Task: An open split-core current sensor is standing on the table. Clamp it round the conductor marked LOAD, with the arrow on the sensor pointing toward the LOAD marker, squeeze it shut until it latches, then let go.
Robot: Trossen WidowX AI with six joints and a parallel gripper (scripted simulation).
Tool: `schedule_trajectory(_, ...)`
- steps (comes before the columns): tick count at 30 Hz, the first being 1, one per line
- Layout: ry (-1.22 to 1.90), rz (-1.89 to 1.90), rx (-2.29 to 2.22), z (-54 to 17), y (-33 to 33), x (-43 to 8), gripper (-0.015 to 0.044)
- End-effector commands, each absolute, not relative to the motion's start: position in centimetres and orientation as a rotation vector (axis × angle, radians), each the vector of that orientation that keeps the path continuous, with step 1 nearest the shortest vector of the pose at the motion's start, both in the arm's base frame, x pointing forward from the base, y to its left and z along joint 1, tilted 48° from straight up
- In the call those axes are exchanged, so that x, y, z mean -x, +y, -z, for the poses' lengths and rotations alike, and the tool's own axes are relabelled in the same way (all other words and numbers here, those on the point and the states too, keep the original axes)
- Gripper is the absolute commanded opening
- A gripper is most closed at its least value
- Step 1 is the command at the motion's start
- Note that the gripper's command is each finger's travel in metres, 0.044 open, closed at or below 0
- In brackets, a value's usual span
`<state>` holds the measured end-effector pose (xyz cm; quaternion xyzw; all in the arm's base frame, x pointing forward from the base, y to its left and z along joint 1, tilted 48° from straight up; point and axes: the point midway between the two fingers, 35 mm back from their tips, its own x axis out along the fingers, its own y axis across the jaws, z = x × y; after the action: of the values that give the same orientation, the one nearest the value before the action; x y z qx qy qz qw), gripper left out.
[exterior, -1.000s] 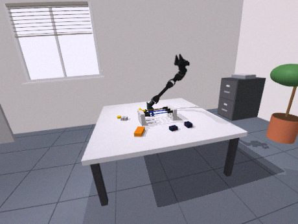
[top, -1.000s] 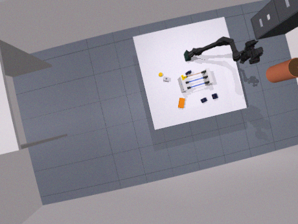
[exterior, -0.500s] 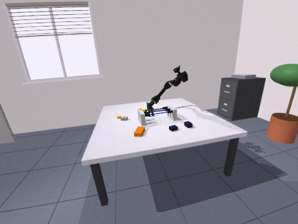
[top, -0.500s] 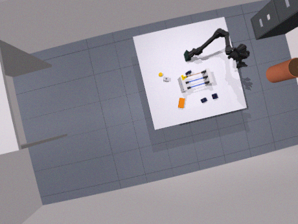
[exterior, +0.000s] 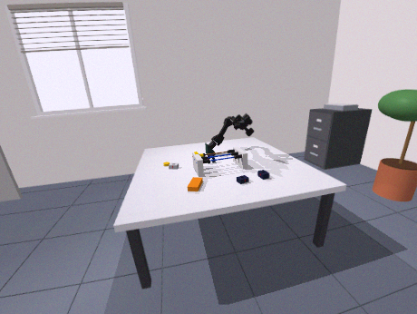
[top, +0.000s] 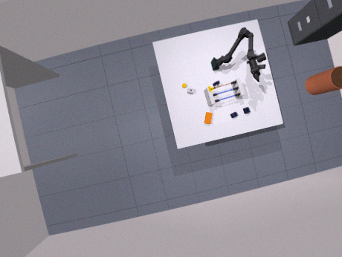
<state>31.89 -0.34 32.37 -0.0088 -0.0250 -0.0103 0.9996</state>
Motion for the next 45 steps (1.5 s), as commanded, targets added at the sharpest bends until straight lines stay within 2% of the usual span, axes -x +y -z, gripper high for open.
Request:
schedule_trajectory(1,-0.050,0.000,0.000,-32.3,0.0,-31.6,0.0440)
schedule_trajectory(4,0.050,0.017,0.020,-30.4,-1.1,-32.9,0.0440)
schedule_trajectory(12,0.582,0.068,-0.010,-19.3,-8.6,-36.3,0.0440)
schedule_trajectory(17,0.884,0.055,-0.151,-12.5,-13.2,-35.0,0.0440)
schedule_trajectory(24,1.191,-0.005,-0.505,-4.9,-17.8,-30.5,0.0440)
schedule_trajectory(31,1.318,-0.062,-0.976,-0.2,-20.3,-25.5,0.0440)
schedule_trajectory(45,1.319,-0.064,-0.989,-0.1,-20.3,-25.4,0.0440)
